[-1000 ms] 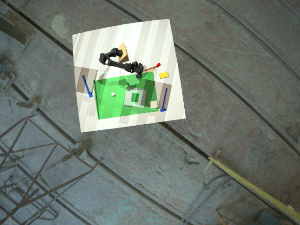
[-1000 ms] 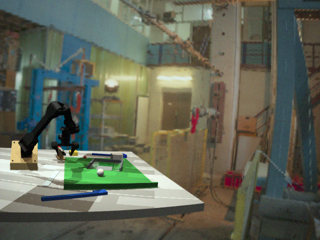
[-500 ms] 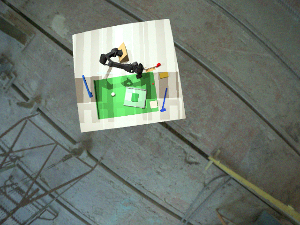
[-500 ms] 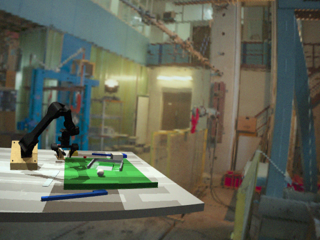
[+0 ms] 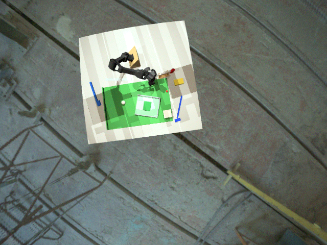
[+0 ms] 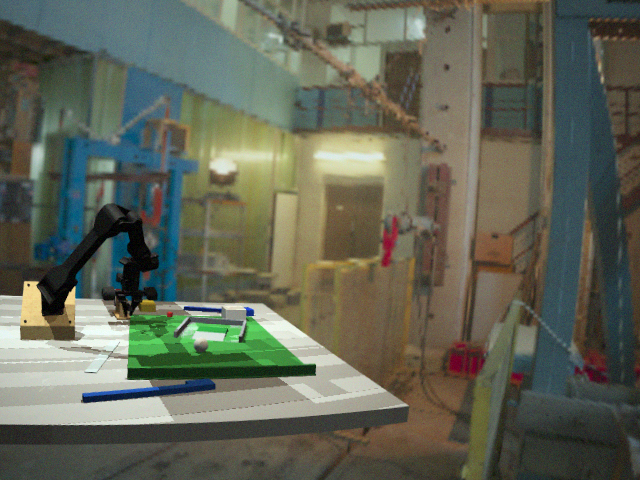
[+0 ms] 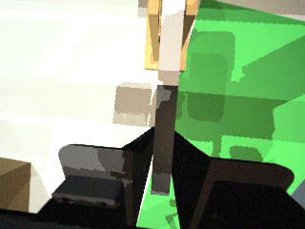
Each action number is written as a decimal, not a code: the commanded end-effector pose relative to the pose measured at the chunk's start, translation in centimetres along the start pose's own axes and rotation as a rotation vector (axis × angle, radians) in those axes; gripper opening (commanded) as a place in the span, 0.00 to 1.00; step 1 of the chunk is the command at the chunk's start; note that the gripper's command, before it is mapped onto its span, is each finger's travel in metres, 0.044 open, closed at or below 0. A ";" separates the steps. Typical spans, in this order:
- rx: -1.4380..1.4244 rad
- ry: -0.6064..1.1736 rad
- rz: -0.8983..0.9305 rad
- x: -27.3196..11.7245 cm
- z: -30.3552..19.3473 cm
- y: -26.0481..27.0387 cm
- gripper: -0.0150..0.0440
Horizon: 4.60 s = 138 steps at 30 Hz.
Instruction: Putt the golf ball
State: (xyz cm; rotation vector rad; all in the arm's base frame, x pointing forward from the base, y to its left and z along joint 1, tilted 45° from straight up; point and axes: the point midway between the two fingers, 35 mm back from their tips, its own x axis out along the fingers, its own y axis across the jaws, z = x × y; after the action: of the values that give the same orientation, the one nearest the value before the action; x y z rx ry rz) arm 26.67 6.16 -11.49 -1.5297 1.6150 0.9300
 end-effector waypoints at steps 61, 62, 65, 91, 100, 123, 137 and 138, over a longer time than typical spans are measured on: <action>1.356 0.120 -0.146 -17.2 -19.6 1.2 0.25; 1.395 0.124 -0.153 -17.4 -20.2 1.5 0.25; 1.513 0.134 -0.173 -17.9 -22.0 2.4 0.25; 2.038 0.181 -0.290 -18.6 -29.4 7.7 0.25; 2.039 0.183 -0.295 -16.1 -30.2 7.8 0.25; 2.039 0.187 -0.288 -13.5 -30.9 7.7 0.25; 2.040 0.184 -0.291 -13.7 -32.1 8.3 0.25; 2.040 0.184 -0.292 -13.8 -32.4 8.4 0.25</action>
State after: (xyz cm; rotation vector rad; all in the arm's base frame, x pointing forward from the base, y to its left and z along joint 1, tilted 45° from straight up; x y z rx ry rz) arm 18.57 -14.51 15.75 -0.2389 1.3181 -0.9700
